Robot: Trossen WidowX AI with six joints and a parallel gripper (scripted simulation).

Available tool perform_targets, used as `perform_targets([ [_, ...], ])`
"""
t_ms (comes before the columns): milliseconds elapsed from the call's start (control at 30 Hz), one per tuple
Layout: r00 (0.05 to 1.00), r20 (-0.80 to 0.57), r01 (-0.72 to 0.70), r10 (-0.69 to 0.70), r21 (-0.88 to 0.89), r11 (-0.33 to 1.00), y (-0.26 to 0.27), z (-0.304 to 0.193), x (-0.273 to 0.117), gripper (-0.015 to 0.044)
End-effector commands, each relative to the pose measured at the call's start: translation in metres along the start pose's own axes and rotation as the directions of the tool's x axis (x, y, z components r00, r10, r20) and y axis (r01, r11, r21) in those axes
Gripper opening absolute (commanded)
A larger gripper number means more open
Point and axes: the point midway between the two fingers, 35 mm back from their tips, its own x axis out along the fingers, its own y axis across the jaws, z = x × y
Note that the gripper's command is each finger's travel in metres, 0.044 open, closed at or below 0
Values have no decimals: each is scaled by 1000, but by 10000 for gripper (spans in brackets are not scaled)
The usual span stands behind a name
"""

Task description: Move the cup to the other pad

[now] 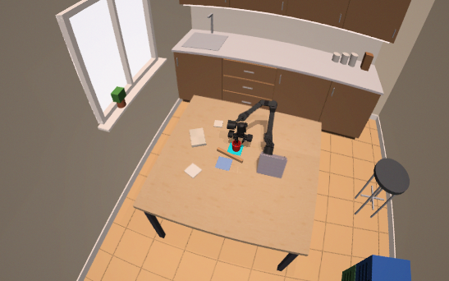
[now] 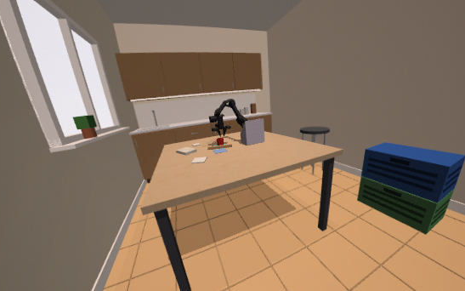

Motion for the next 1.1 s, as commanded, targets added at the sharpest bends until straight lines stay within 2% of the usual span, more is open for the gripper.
perform_targets([
  [0, 1000, 0, 1, -1, -2, 1000, 0, 0, 0, 233],
  [267, 1000, -2, 0, 0, -2, 1000, 1, -1, -6, 440],
  [733, 1000, -3, -3, 3, 3, 1000, 1, -2, -62, 440],
  [1067, 1000, 0, -5, 5, -3, 1000, 1, -3, -60, 440],
])
